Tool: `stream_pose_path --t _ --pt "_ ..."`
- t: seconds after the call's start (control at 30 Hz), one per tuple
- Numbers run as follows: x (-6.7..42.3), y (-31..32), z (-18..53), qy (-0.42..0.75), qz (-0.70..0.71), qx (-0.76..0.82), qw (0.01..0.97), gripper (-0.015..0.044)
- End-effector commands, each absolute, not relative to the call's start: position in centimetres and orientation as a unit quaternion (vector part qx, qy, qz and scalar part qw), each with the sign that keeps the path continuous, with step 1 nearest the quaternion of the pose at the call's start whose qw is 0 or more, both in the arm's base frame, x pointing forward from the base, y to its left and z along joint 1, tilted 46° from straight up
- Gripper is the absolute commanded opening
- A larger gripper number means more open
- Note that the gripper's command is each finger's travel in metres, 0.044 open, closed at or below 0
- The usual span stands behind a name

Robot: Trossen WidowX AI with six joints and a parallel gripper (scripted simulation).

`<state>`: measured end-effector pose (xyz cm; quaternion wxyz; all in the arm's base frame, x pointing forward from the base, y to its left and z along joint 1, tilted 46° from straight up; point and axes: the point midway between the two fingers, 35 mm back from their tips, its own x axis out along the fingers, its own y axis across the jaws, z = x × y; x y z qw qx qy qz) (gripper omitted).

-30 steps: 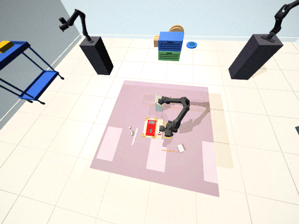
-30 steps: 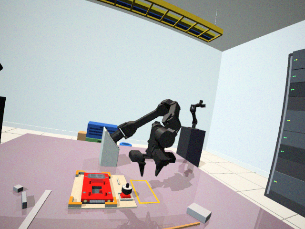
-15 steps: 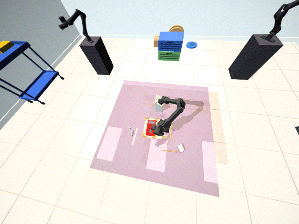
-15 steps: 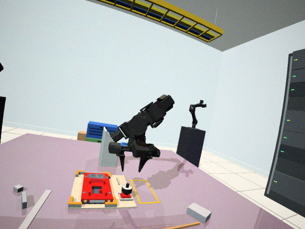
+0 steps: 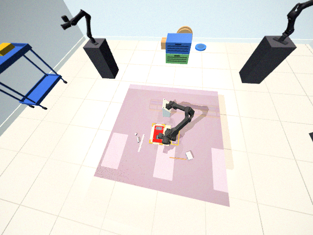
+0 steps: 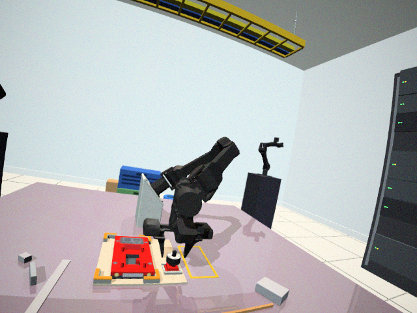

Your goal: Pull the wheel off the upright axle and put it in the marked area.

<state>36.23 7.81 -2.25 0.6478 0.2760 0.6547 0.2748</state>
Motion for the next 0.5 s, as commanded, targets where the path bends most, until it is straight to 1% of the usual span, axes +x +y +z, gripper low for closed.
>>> stream_pose_path --t 0.0,0.17,0.3,0.47 --pt "36.19 8.28 -2.74 0.653 0.274 0.281 0.648 0.0300" --pt "36.19 8.28 -2.74 0.653 0.274 0.281 0.648 0.0300" --pt "36.37 8.01 -2.53 0.651 0.274 0.278 0.651 0.0195" --pt "36.37 8.01 -2.53 0.651 0.274 0.278 0.651 0.0162"
